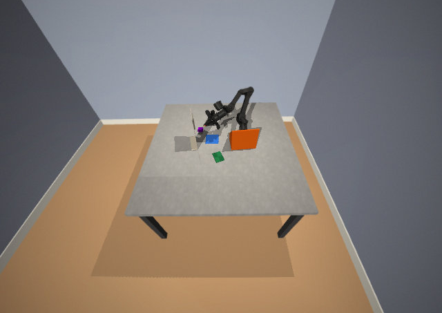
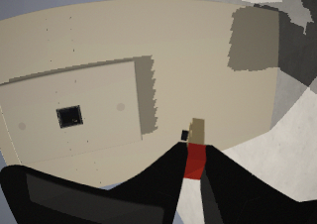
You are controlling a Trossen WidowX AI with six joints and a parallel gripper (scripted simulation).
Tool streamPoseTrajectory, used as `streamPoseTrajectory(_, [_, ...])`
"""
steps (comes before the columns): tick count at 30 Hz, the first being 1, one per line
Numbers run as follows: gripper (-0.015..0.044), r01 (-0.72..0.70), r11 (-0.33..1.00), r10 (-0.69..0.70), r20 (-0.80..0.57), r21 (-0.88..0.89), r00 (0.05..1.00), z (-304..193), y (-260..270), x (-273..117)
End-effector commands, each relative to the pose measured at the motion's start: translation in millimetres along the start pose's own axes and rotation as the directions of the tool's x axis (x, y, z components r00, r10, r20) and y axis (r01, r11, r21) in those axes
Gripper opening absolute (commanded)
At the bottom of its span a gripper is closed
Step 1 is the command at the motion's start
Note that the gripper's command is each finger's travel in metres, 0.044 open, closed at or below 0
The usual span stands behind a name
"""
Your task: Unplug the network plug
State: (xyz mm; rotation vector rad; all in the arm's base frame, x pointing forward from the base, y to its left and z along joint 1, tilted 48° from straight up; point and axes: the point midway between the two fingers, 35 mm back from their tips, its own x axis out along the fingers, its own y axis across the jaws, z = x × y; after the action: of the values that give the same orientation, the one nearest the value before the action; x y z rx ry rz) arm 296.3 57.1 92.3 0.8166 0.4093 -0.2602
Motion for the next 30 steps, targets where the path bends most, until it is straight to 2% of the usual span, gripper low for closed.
streamPoseTrajectory(1, [0.0,0.077,0.996,-0.079,0.053,0.037,0.995,3.0,-17.0,6.1])
streamPoseTrajectory(20, [0.0,0.318,0.931,-0.359,0.278,0.18,0.891,16.9,-83.2,13.2])
streamPoseTrajectory(30, [0.0,0.371,0.901,-0.431,0.357,0.225,0.829,22.1,-103.6,9.8])
